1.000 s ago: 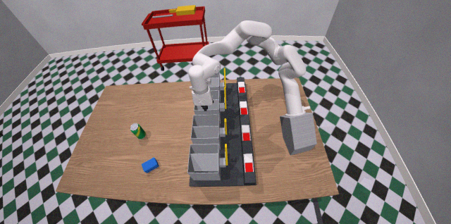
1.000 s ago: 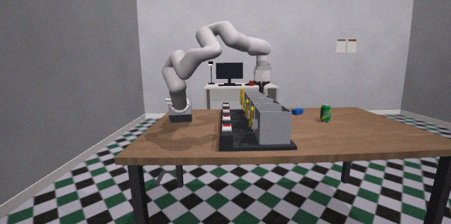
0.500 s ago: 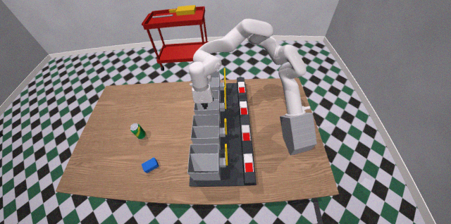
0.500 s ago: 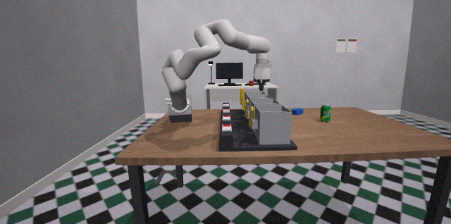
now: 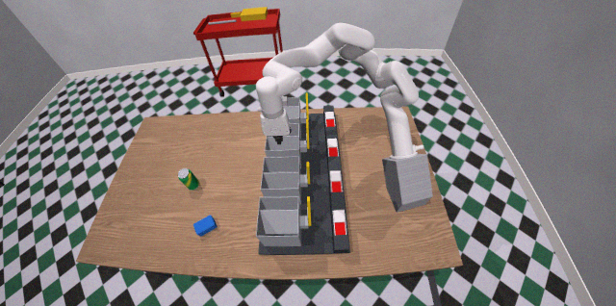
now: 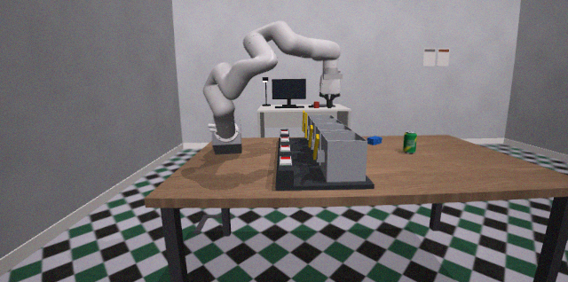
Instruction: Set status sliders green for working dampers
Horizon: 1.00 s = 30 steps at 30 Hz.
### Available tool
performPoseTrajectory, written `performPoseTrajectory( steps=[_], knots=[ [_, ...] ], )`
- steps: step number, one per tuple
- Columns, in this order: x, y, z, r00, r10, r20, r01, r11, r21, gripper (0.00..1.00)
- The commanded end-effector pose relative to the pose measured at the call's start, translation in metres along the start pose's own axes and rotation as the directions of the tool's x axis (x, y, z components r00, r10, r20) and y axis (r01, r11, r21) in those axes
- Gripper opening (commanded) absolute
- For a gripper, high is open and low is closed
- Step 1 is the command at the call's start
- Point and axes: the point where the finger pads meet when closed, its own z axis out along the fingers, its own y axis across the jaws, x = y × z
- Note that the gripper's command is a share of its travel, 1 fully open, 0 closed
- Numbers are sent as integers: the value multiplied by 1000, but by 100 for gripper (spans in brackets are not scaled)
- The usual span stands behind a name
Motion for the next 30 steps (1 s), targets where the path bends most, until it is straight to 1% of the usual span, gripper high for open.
performPoseTrajectory(
  steps=[1,5,7,8,10,16,18,19,22,30],
  knots=[
    [0,-1,-4,1000,1,2,-1,1000,3,0],
    [0,0,-4,1000,1,2,-1,1000,3,0],
    [0,7,-4,1000,1,2,-1,1000,2,0],
    [0,15,-4,1000,1,1,-1,1000,2,0],
    [0,43,-3,1000,2,0,-2,1000,1,0],
    [0,89,-2,1000,2,0,-2,1000,1,0],
    [0,89,-2,1000,2,0,-2,1000,1,0],
    [0,112,-3,1000,1,0,-1,1000,2,0],
    [0,132,-2,1000,2,0,-2,1000,2,0],
    [0,198,-4,1000,1,2,-1,1000,2,0]
  ],
)
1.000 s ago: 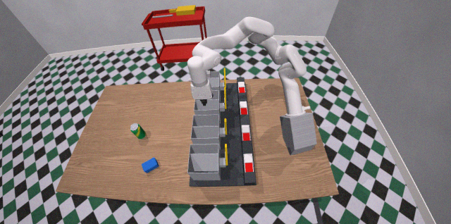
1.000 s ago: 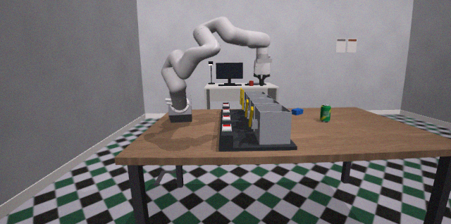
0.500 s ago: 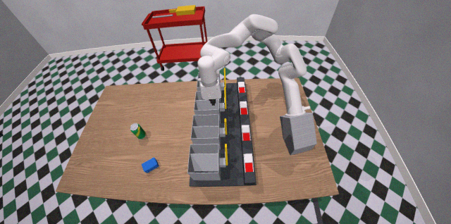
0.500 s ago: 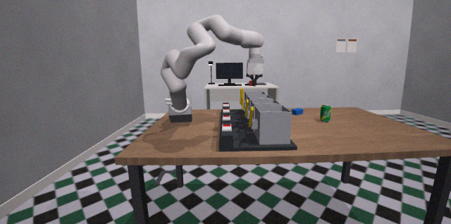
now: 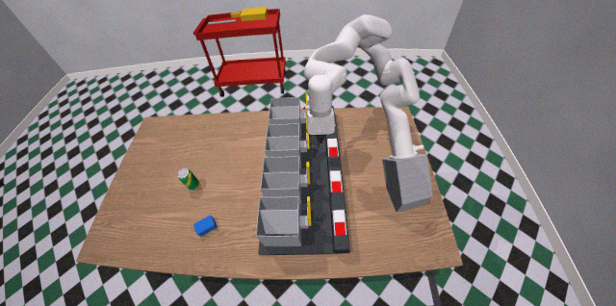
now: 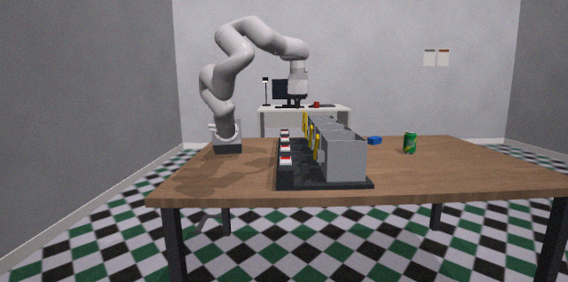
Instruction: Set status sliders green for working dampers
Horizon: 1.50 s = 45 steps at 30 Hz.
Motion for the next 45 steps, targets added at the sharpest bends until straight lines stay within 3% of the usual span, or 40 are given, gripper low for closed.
performPoseTrajectory(
  steps=[1,7,23,45],
  knots=[
    [0,41,-4,1000,2,9,-2,1000,9,0],
    [0,65,-4,1000,2,8,-2,1000,9,0],
    [0,65,4,1000,2,8,-2,1000,9,0],
    [0,64,63,1000,2,8,-2,1000,9,0]
  ],
)
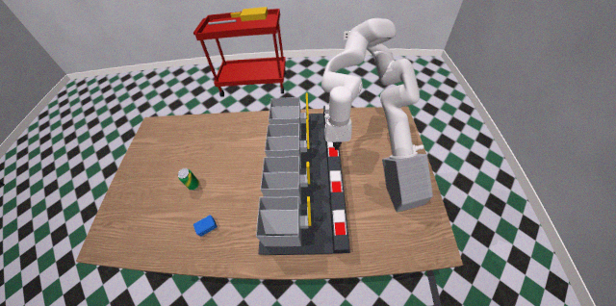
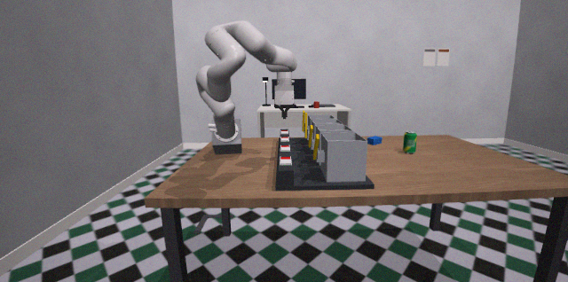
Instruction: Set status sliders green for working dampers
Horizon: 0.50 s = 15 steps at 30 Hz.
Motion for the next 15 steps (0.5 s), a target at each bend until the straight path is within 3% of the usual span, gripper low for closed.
performPoseTrajectory(
  steps=[1,15],
  knots=[
    [0,-1,14,1000,1,2,-1,1000,2,0],
    [-1,-1,46,1000,1,2,-1,1000,2,0]
  ],
)
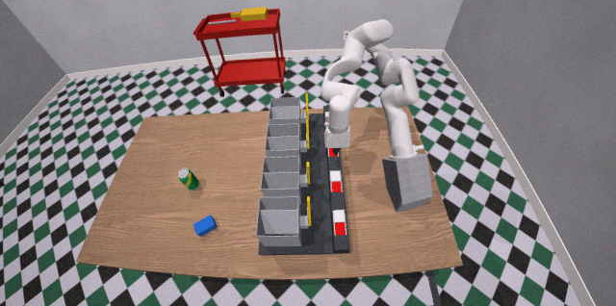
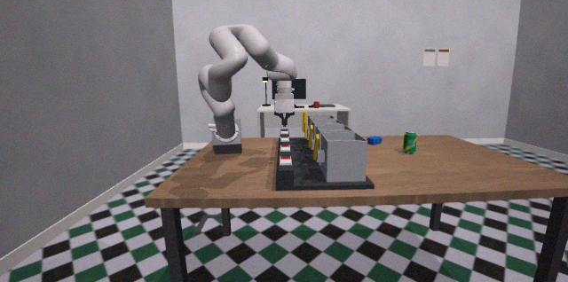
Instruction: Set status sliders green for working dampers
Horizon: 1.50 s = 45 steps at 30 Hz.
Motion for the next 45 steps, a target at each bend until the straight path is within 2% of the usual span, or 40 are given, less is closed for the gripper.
performPoseTrajectory(
  steps=[1,9,26,30,35,45],
  knots=[
    [0,-1,7,1000,1,2,-1,1000,2,0],
    [0,-1,15,1000,1,2,-1,1000,2,0],
    [-1,-1,16,1000,1,2,-1,1000,2,0],
    [-5,-2,23,1000,2,0,-2,1000,3,0],
    [-21,-1,54,1000,1,2,-1,1000,2,0],
    [-21,-1,54,1000,1,2,-1,1000,2,0]
  ],
)
